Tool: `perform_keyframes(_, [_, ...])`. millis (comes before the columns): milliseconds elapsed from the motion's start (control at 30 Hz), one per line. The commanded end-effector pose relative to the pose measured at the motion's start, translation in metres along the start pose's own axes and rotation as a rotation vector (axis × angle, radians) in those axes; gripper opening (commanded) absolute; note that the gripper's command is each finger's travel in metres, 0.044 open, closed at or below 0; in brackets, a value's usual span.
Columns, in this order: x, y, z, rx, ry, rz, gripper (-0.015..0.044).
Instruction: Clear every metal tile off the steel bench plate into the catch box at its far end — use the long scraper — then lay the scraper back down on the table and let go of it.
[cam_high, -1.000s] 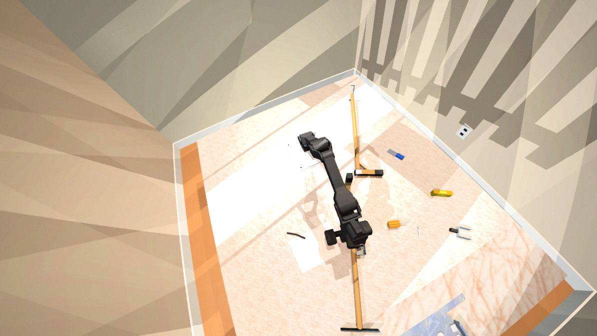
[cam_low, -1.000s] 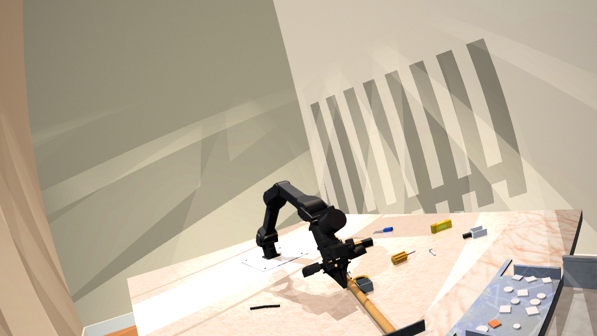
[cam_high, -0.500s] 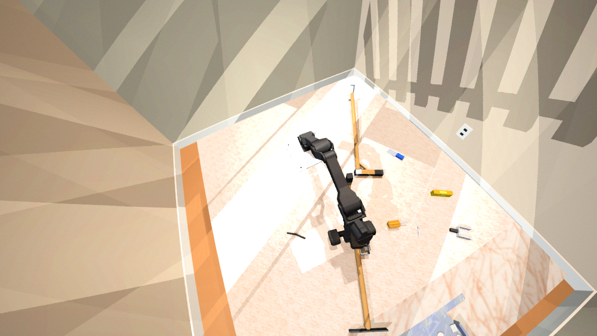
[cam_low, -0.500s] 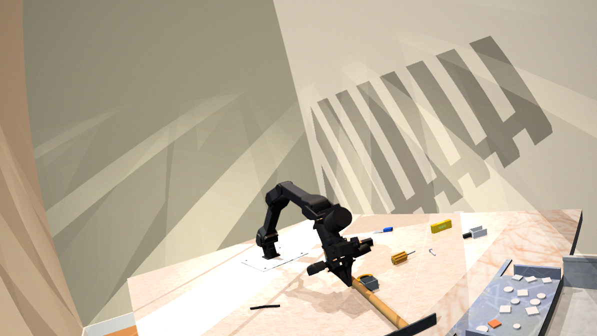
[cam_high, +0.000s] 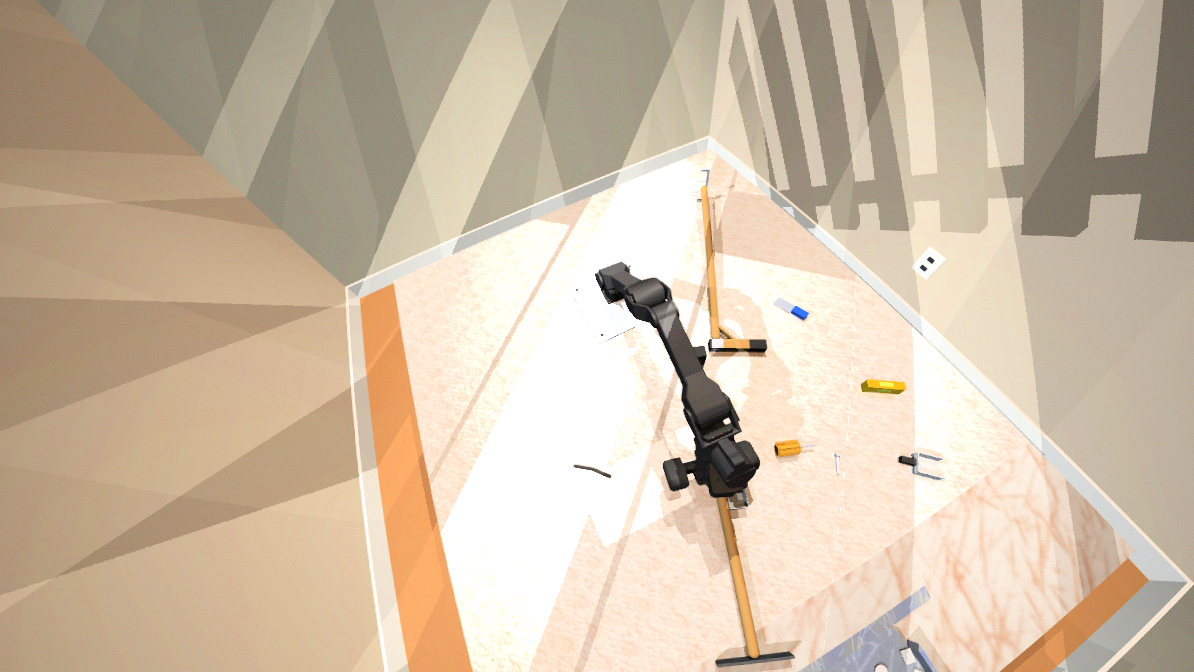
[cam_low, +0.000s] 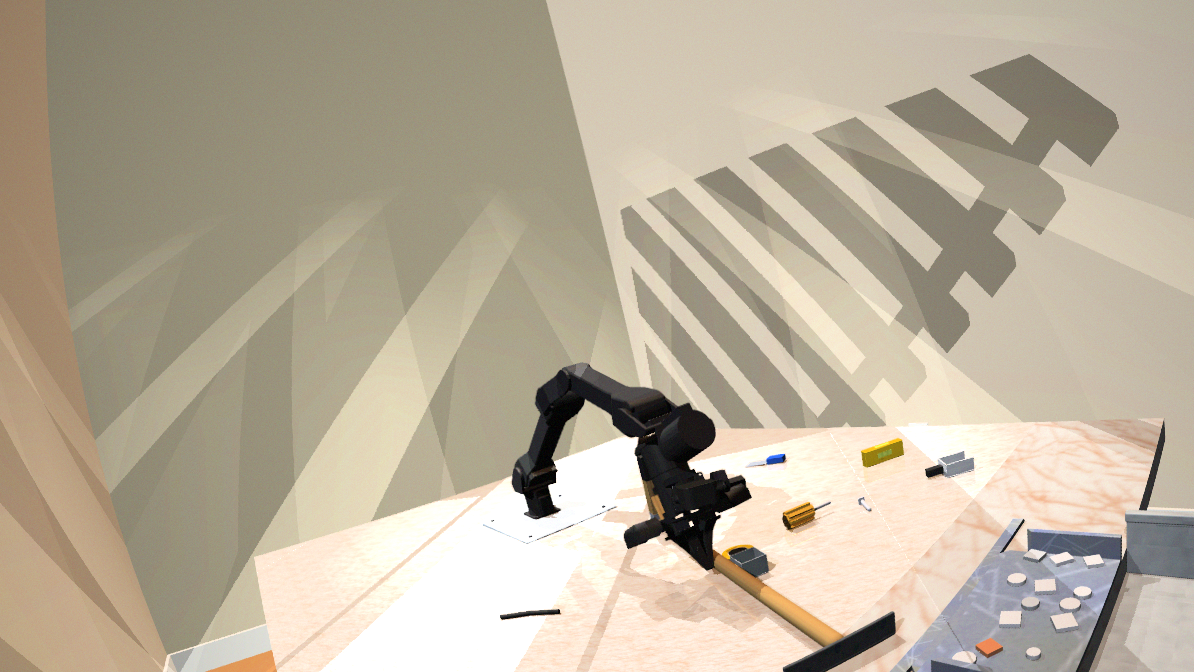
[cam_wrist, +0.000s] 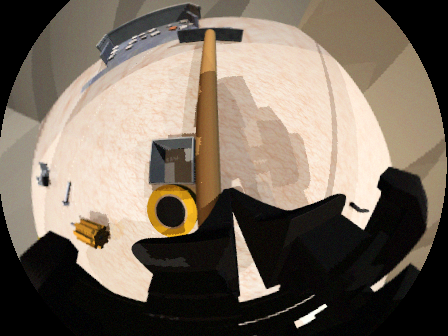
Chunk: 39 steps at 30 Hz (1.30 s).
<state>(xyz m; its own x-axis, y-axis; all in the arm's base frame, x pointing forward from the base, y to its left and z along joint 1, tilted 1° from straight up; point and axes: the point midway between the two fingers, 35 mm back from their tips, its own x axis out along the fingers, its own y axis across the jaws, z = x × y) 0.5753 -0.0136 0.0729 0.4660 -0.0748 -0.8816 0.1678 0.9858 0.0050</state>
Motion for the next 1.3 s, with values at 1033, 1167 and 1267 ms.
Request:
perform_keyframes(1033, [-0.074, 0.009, 0.037, 0.011, -0.087, 0.014, 0.0000])
perform_keyframes(1167, [-0.088, 0.008, 0.041, 0.013, -0.102, 0.017, 0.0000])
perform_keyframes(1267, [-0.090, 0.008, 0.042, 0.013, -0.104, 0.017, 0.0000])
